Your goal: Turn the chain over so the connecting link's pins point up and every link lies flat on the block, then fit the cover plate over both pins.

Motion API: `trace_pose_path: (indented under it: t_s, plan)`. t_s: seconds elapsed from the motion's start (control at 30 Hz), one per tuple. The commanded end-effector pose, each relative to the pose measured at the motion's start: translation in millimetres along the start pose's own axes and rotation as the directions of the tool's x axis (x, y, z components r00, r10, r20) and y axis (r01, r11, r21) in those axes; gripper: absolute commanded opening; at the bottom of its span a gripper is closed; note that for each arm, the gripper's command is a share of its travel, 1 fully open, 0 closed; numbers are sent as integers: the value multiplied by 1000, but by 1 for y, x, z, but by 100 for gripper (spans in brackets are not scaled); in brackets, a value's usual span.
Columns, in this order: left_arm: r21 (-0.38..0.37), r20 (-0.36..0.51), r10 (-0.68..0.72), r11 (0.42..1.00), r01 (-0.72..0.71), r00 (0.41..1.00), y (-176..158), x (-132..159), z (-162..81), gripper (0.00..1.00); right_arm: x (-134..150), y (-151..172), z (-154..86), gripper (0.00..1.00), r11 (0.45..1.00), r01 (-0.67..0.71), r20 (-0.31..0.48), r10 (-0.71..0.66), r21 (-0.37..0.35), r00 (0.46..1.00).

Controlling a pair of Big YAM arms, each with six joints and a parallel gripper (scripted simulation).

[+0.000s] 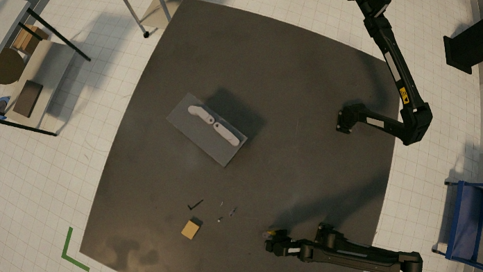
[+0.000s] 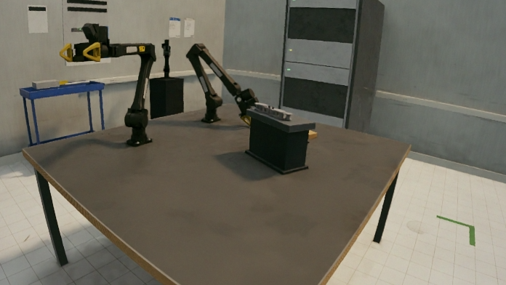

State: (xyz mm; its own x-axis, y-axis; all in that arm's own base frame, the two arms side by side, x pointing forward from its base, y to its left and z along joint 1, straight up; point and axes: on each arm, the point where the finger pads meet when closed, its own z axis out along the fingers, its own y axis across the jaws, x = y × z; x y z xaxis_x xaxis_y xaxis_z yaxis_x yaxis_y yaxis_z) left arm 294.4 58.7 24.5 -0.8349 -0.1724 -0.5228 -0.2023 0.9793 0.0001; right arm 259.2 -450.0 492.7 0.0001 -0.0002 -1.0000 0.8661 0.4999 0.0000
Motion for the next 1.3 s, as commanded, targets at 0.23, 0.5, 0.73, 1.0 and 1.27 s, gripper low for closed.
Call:
trace_pose_path:
  t_s: [0.23,0.5,0.73,1.0,1.27]
  plan:
    - [7,18,12,1000,-12,1000,-2,-5,3,49,-14,5,-4,100,1000,0,30,0,-9,1000]
    - [7,18,12,1000,-12,1000,-2,-5,4,49,-14,5,-4,100,1000,0,30,0,-9,1000]
    - [7,13,12,1000,-12,1000,-2,-1,5,49,-14,5,-4,100,1000,0,30,0,-9,1000]
    - [6,12,11,1000,-11,1000,-2,0,6,49,-14,5,-4,100,1000,0,30,0,-9,1000]
    - [6,3,11,1000,-11,1000,-2,6,8,49,-14,5,-4,100,1000,0,30,0,-9,1000]
